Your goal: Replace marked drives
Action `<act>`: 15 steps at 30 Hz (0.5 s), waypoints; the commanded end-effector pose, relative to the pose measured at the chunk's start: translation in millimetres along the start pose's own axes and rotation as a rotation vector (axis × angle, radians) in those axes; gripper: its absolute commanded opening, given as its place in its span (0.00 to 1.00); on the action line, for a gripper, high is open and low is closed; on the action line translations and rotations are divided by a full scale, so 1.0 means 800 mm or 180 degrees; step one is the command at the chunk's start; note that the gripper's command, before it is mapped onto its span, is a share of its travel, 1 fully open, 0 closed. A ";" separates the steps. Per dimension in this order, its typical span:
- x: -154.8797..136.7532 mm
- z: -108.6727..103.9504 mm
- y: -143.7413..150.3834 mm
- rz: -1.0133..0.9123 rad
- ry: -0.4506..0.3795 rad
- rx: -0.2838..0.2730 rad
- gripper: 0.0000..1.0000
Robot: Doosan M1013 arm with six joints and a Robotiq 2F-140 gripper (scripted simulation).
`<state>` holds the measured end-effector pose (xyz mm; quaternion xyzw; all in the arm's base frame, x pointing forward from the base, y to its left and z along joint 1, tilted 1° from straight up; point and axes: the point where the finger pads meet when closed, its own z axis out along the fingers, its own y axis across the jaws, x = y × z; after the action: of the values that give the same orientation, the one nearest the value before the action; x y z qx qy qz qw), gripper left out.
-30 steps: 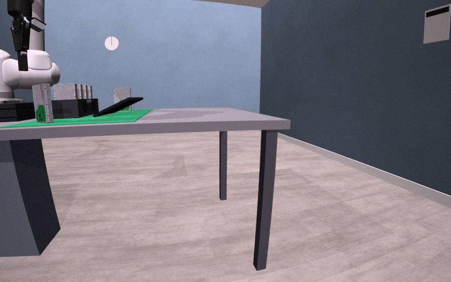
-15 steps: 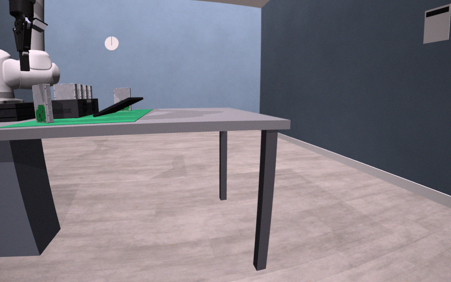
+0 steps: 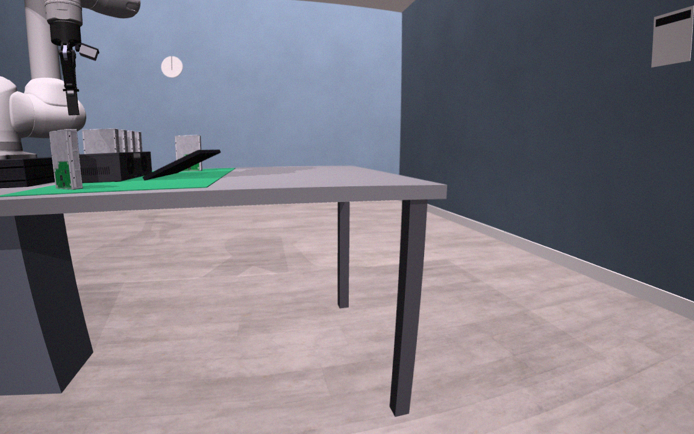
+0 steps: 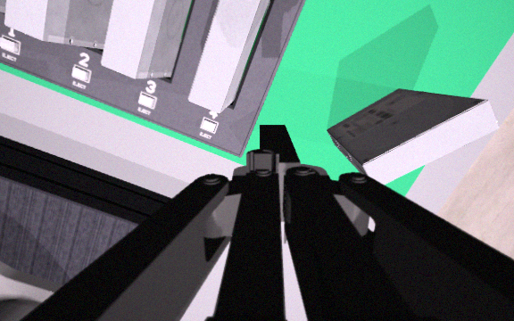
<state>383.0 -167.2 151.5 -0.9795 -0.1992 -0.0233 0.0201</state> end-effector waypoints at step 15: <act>0.021 0.007 -0.155 0.1242 -0.0111 -0.0131 0.10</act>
<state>350.0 -47.0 150.3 -0.9999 -0.0072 -0.0084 0.0038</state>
